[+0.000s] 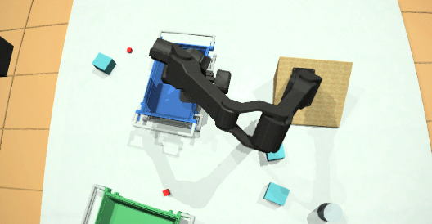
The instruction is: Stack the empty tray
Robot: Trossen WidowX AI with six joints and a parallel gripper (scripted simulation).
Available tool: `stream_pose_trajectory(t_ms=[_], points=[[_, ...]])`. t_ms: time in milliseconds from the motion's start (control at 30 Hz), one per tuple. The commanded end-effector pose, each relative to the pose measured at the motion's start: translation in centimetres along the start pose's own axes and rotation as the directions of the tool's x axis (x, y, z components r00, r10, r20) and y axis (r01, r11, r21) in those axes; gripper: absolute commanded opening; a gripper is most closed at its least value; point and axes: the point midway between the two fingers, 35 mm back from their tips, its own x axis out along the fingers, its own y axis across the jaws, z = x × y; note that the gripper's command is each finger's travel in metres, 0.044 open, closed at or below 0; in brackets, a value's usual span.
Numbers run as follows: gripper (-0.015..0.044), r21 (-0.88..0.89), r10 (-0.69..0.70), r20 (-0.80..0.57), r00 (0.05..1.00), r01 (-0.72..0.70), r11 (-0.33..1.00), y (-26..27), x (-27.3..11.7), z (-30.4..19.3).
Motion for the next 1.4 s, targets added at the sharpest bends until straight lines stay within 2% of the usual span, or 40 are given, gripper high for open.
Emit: stream_pose_trajectory(t_ms=[0,267,1267,1367], points=[[0.0,-0.001,0.006,0.0,1.0,-0.006,1.0,0.1,0.14,0.1],[0.0,-0.004,0.027,0.0,1.0,-0.027,1.0,0.47,0.63,0.44],[0.044,-0.004,0.027,0.0,1.0,-0.027,1.0,0.47,0.63,0.44],[0.044,-0.009,0.024,0.0,1.0,-0.024,1.0,0.41,0.59,0.45]])
